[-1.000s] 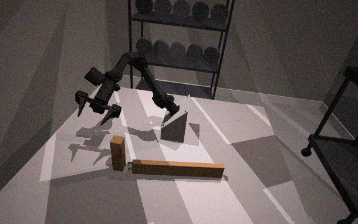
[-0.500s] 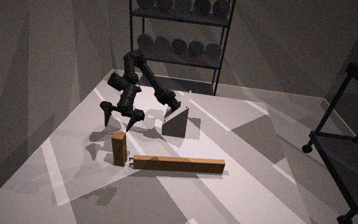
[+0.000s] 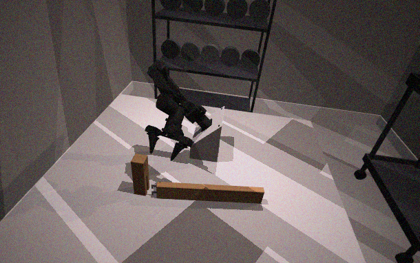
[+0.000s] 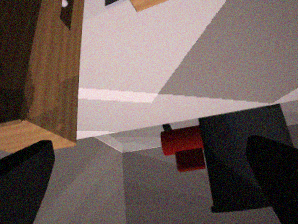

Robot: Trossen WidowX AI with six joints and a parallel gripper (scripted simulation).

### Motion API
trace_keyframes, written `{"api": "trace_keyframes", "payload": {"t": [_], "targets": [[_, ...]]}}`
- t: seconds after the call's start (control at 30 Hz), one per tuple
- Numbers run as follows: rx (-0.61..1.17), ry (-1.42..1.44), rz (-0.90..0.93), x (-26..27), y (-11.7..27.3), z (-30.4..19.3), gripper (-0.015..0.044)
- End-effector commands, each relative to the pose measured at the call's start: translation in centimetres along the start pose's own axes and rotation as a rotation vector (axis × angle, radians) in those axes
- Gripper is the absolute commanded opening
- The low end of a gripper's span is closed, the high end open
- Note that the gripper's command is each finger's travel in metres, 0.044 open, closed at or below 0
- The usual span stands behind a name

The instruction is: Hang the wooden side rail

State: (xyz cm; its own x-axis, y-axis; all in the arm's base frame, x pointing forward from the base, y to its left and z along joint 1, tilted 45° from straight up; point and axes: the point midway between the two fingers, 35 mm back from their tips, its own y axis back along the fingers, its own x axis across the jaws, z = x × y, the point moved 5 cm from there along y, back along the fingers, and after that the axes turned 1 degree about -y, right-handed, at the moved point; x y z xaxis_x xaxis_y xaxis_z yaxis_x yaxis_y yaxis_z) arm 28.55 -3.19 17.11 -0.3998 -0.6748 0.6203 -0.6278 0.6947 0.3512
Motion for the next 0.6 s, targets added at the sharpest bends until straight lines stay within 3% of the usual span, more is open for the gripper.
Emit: {"api": "trace_keyframes", "payload": {"t": [0.0, 0.2, 0.57], "targets": [[-0.049, -0.047, 0.080, -0.1, -0.2, 2.4, 0.0440], [-0.128, -0.159, 0.276, 2.1, -1.0, 6.5, 0.0440], [-0.130, -0.162, 0.283, 2.2, -1.0, 6.6, 0.0440]]}}
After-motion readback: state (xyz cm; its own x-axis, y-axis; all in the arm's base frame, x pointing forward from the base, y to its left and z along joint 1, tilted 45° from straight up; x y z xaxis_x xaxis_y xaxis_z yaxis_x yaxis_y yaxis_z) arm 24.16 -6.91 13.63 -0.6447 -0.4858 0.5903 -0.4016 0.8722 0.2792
